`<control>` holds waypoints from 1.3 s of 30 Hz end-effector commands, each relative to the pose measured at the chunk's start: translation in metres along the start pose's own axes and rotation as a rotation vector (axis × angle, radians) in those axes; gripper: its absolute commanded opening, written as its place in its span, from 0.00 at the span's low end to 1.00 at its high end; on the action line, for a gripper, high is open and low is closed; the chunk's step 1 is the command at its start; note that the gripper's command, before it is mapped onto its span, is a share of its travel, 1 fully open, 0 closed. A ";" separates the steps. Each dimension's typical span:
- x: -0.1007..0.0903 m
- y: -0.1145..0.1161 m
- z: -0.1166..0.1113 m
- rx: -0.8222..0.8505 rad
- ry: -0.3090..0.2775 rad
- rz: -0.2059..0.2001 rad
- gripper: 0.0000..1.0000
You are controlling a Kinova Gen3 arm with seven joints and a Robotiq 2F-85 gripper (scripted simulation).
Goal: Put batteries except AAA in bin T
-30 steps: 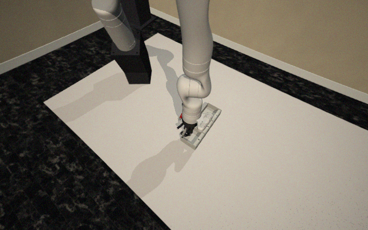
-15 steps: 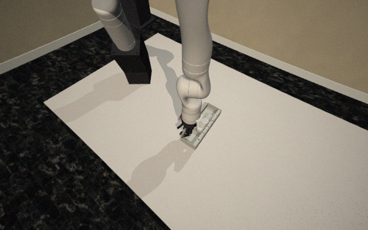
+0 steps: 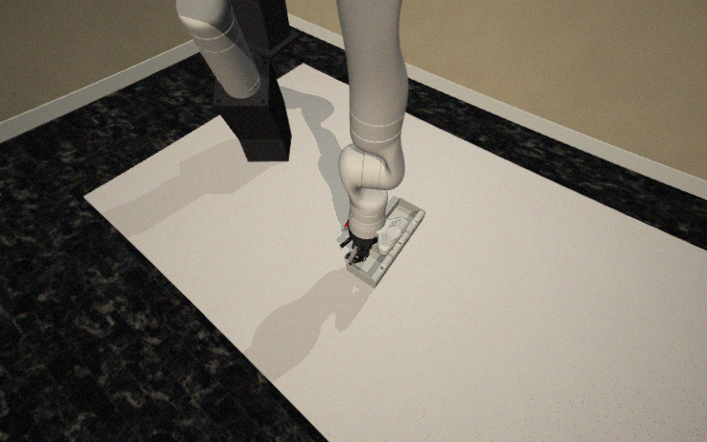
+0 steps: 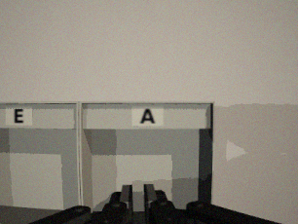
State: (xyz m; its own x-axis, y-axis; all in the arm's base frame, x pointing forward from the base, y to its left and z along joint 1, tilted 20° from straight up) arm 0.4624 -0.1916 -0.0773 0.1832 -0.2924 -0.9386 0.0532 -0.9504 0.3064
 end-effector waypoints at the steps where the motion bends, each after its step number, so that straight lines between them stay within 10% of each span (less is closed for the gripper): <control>1: -0.001 0.000 -0.001 0.000 0.001 0.000 0.09; 39: -0.027 0.000 -0.001 0.000 0.001 0.000 0.09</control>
Point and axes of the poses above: the point where the finger pads meet when closed, its own x axis out along the fingers, its own y axis across the jaws, z = x × y, the point moved 2 cm from there along -x, back along the fingers, and after that the axes turned 8 degrees about -x, right-handed, at the moved point
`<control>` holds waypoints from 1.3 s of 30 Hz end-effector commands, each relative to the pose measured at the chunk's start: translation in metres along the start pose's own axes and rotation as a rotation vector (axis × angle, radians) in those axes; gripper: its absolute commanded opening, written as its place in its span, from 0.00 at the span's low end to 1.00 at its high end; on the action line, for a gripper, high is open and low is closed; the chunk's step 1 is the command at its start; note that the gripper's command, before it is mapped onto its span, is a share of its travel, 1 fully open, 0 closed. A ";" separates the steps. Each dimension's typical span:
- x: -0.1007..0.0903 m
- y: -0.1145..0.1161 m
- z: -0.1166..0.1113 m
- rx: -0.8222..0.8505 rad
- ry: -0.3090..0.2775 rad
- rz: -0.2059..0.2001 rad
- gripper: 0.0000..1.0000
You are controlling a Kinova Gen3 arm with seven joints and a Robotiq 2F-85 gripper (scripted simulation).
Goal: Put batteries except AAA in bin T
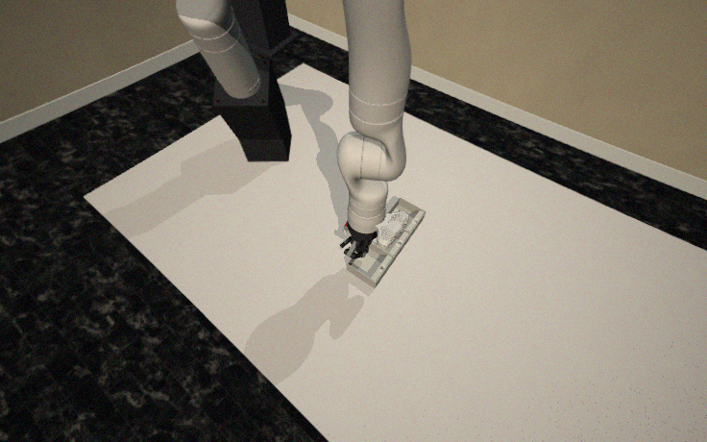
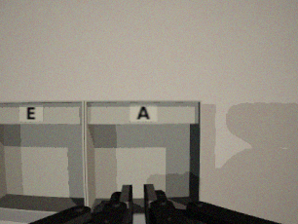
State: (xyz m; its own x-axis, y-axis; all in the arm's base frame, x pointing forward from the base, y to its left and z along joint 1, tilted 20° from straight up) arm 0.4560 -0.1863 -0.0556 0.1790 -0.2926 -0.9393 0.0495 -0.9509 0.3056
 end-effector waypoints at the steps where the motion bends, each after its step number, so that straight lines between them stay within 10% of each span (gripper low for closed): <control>1: -0.005 -0.001 -0.003 -0.004 0.006 0.000 0.09; 17: -0.030 -0.001 -0.003 -0.004 0.006 0.000 0.09; 39: -0.030 -0.084 -0.016 -0.004 0.006 0.000 0.09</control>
Point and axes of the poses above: the point where the finger pads meet when closed, its own x axis out along the fingers, its own y axis across the jaws, z = x × y, the point moved 2 cm from there along -x, back along the fingers, and after that the axes turned 8 degrees about -x, right-handed, at the moved point
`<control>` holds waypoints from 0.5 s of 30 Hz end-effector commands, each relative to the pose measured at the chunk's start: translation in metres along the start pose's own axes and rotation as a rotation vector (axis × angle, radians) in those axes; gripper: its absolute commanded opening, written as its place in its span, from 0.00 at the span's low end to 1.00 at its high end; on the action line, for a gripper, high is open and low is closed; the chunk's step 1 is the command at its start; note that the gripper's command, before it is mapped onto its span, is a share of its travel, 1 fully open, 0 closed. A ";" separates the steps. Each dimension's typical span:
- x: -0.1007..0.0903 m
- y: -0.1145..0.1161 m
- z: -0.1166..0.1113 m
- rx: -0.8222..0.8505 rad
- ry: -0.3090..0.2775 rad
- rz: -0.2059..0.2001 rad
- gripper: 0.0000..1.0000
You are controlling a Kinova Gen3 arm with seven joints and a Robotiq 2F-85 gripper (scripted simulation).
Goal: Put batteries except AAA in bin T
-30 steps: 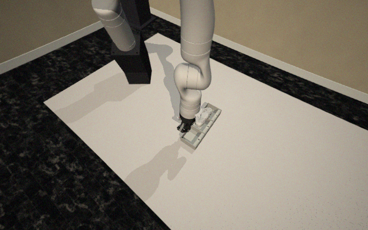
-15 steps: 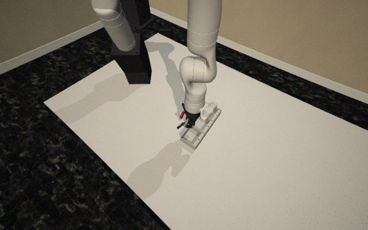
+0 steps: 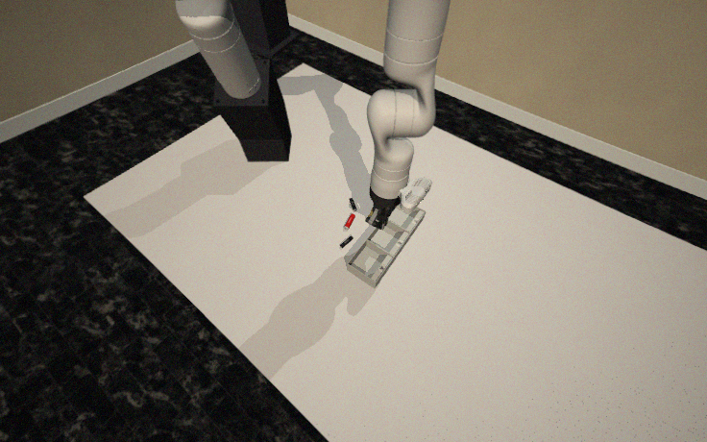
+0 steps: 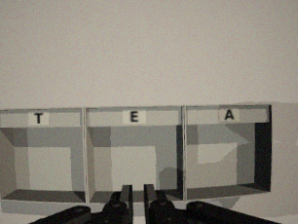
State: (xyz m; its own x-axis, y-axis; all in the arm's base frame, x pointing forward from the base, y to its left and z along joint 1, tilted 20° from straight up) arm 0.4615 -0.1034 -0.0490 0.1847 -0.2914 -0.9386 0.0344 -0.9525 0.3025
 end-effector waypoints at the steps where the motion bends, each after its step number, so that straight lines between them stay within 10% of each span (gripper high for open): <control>1: 0.000 -0.008 -0.001 -0.019 0.000 0.001 0.09; 15: 0.018 -0.008 -0.002 -0.019 0.000 0.001 0.09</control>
Point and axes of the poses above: the point where the finger pads meet when closed, its own x axis out along the fingers, its own y axis across the jaws, z = x × y, the point moved 2 cm from there along -x, back along the fingers, and after that the axes turned 8 degrees about -x, right-handed, at the moved point
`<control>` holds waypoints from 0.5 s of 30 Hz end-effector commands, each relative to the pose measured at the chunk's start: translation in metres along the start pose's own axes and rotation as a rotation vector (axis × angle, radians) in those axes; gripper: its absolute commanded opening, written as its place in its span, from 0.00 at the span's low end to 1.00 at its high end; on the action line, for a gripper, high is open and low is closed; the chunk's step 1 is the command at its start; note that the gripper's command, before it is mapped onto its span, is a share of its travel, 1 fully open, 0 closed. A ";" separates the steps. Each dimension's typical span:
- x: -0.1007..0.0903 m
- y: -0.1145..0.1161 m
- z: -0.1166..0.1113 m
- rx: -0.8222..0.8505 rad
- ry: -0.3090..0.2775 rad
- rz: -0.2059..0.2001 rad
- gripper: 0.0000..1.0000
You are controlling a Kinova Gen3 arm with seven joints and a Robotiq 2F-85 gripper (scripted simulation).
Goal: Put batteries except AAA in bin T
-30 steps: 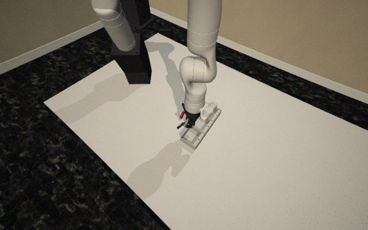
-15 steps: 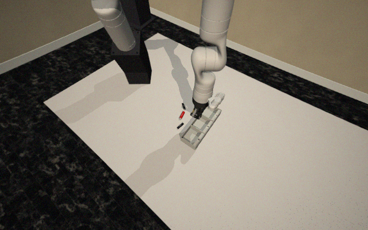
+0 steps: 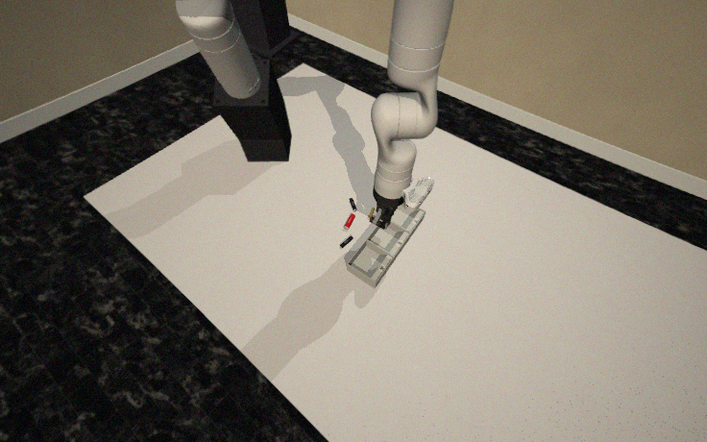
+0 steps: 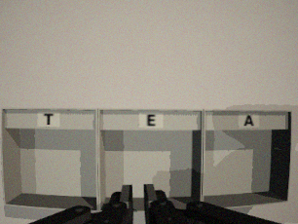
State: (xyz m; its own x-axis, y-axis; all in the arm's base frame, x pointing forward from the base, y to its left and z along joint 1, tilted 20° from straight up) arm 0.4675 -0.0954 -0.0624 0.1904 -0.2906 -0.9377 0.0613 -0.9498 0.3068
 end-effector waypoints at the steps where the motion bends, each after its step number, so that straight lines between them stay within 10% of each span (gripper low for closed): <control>1: 0.010 0.004 0.003 0.008 -0.006 0.001 0.09; 15: 0.041 0.004 0.003 0.008 -0.006 0.001 0.09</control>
State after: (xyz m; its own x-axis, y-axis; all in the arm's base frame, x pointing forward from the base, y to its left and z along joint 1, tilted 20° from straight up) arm 0.4742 -0.1057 -0.0945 0.1907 -0.2909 -0.9375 0.0613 -0.9497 0.3072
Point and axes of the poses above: the point where the finger pads meet when closed, its own x axis out along the fingers, its own y axis across the jaws, z = x × y, the point moved 2 cm from there along -x, back along the fingers, and after that the axes turned 8 degrees about -x, right-handed, at the moved point
